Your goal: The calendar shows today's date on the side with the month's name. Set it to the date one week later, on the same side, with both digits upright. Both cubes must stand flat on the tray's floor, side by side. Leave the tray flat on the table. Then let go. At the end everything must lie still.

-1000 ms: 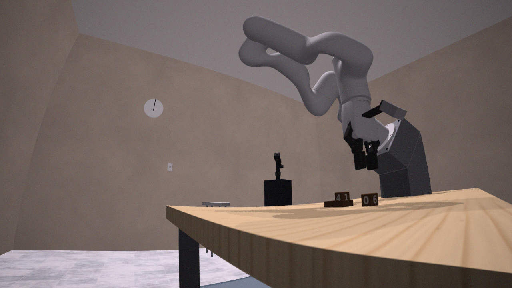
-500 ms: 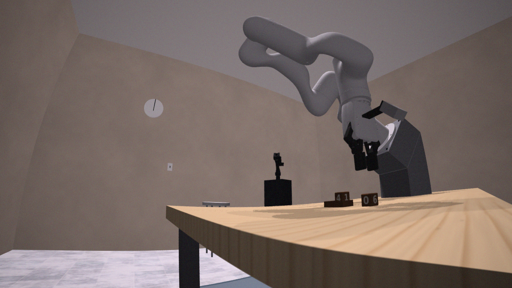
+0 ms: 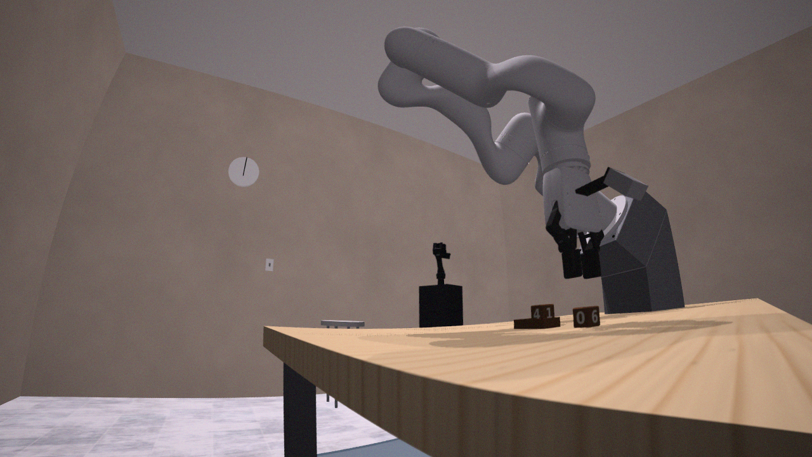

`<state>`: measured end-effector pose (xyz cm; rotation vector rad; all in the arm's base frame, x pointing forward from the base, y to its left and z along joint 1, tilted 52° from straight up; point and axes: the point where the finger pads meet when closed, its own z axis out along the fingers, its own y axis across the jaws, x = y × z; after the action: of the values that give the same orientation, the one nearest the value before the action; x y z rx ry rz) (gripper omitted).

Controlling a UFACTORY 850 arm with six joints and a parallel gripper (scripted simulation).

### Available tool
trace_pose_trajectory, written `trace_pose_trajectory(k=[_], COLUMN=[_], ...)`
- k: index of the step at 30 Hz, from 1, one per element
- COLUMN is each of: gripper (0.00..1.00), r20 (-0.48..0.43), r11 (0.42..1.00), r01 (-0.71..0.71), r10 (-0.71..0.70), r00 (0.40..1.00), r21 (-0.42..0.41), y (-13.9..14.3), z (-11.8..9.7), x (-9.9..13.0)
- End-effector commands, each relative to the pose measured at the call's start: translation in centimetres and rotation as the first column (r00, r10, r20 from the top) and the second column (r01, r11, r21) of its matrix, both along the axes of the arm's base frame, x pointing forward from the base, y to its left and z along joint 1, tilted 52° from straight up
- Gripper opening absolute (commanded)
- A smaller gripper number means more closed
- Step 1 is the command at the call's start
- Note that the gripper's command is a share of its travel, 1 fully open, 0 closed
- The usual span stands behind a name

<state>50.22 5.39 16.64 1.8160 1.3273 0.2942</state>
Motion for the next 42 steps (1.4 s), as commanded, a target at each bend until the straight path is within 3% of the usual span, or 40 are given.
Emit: trace_pose_trajectory(k=[1,42], gripper=[0.47,0.47], r20=[0.001,0.001], r11=[1.000,1.000], r01=[-0.001,-0.001], r10=[0.001,0.001], r00=[1.000,1.000], r21=[0.000,0.000], y=[-0.3,-1.8], z=[-0.3,-2.2], x=[0.4,2.4])
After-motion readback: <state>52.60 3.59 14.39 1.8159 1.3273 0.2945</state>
